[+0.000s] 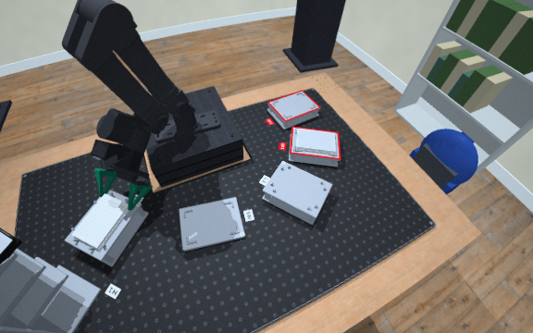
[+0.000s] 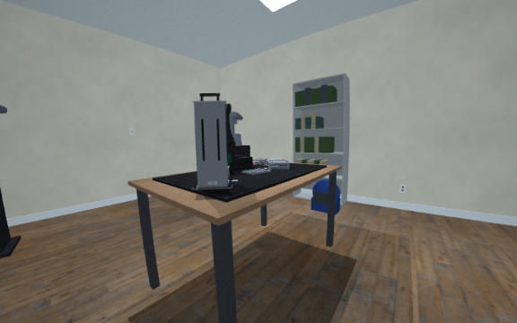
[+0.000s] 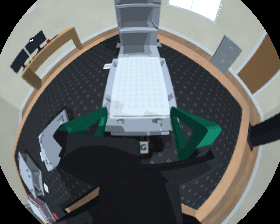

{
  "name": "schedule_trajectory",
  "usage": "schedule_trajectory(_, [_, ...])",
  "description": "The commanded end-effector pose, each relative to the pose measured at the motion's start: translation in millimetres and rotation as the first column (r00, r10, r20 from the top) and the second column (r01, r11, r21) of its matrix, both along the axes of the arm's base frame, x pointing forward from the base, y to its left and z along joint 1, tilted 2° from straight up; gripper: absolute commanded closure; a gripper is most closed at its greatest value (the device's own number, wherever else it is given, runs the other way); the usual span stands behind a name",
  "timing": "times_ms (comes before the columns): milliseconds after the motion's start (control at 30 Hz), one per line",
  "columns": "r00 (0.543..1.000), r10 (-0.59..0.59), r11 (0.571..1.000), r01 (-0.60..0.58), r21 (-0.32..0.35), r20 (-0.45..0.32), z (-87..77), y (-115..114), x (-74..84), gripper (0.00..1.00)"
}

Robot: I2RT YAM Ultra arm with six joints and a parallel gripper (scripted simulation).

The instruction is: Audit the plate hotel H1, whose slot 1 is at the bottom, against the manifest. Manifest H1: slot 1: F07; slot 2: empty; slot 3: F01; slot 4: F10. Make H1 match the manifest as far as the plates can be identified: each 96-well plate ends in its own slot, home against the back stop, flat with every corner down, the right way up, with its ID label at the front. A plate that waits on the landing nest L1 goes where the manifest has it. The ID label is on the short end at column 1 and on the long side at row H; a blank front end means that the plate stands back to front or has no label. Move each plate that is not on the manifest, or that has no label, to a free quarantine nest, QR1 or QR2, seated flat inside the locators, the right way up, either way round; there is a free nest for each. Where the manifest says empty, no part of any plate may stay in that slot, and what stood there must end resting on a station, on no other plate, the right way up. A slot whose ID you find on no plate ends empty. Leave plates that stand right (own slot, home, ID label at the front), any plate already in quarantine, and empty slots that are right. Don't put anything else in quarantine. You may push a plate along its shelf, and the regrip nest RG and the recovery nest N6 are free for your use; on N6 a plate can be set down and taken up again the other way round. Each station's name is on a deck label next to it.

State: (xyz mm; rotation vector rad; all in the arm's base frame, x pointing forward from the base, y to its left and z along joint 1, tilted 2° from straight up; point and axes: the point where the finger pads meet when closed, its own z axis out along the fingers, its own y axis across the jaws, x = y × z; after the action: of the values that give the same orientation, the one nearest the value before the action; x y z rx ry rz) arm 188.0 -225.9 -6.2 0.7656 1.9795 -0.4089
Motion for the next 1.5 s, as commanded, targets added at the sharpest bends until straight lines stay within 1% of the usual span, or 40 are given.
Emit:
schedule_trajectory(0, [1.000,0.005,0.999,-0.004,-0.047,0.028,9.2,-5.0,3.6,0.00])
schedule_trajectory(367, [1.000,0.005,0.999,-0.004,-0.047,0.028,0.5,-3.7,2.3,0.00])
schedule_trajectory(600, [1.000,0.005,0.999,-0.004,-0.047,0.028,0.5,-3.7,2.3,0.00])
schedule_trajectory(633, [1.000,0.005,0.999,-0.004,-0.047,0.028,0.5,-3.7,2.3,0.14])
schedule_trajectory(1467, [1.000,0.005,0.999,-0.004,-0.047,0.028,0.4,-3.7,2.3,0.14])
